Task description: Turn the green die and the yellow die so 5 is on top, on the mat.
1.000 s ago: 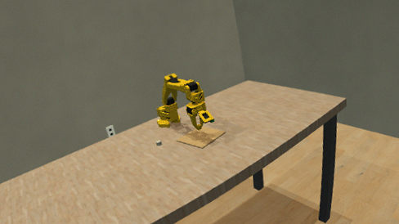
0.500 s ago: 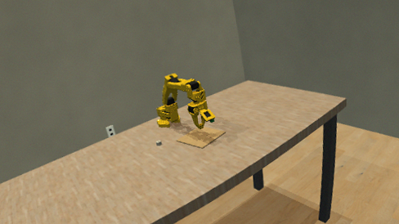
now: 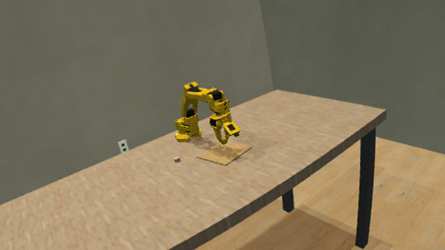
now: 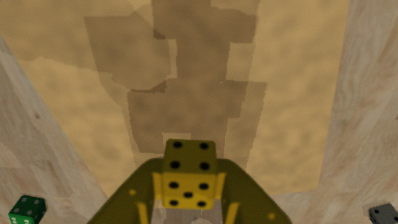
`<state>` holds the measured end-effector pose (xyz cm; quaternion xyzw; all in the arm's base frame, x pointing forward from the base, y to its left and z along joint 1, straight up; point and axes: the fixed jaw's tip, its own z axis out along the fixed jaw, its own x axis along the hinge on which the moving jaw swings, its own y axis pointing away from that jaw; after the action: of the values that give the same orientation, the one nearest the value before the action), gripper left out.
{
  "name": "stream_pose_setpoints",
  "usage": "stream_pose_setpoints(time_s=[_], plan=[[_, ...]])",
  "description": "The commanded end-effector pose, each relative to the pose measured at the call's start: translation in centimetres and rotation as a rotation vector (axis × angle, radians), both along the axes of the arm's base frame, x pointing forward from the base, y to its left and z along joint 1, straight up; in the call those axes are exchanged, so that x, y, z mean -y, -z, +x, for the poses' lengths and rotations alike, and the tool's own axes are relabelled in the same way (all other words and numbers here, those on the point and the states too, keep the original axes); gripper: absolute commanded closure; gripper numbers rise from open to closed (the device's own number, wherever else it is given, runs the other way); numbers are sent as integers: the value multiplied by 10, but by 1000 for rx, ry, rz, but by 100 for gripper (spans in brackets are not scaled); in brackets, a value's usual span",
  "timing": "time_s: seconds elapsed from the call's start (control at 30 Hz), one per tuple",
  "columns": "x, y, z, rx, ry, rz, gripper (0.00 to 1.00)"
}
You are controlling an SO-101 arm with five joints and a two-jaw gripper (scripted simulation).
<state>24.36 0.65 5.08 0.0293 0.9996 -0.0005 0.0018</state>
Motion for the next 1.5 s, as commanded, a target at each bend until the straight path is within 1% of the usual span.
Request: stream_pose_setpoints(time_s=[0.0,0.37,0.67,0.93,1.23,1.47], plan=[[-3,-4,6,46,-4,1,100],[-3,-2,6,46,-4,1,100],[-3,3,6,46,-4,1,100],[-3,4,6,46,-4,1,100],[-3,9,6,46,-4,1,100],[-3,10,6,46,-4,1,100]])
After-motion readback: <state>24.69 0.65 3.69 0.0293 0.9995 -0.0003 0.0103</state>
